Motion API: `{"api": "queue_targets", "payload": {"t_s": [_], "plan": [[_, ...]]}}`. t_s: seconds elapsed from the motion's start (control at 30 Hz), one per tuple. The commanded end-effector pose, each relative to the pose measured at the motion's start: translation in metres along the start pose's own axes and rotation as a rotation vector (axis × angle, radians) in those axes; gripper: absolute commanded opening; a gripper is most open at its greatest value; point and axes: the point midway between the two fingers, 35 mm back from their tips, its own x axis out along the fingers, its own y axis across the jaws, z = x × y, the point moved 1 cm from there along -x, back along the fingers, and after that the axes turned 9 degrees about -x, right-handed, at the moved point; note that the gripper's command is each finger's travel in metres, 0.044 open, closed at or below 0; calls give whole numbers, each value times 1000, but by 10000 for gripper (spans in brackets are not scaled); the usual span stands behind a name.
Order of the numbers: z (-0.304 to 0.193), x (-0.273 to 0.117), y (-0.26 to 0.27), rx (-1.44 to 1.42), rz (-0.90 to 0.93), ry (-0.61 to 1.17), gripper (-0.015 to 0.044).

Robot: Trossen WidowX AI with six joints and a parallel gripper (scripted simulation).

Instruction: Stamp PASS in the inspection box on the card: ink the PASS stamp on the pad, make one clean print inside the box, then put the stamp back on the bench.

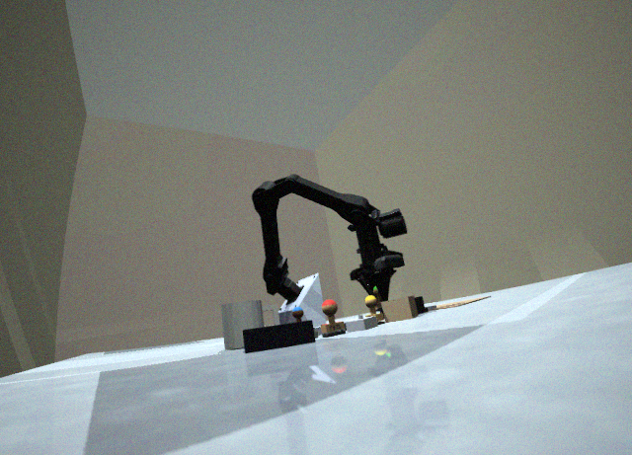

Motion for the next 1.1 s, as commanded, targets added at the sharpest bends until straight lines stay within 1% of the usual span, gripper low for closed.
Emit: {"api": "queue_targets", "payload": {"t_s": [0.0,0.87,1.07], "plan": [[1,-9,-2,10,-4,-7,0],[0,-47,0,10,-3,-7,0],[-16,-51,16,10,-3,-6,0]]}}
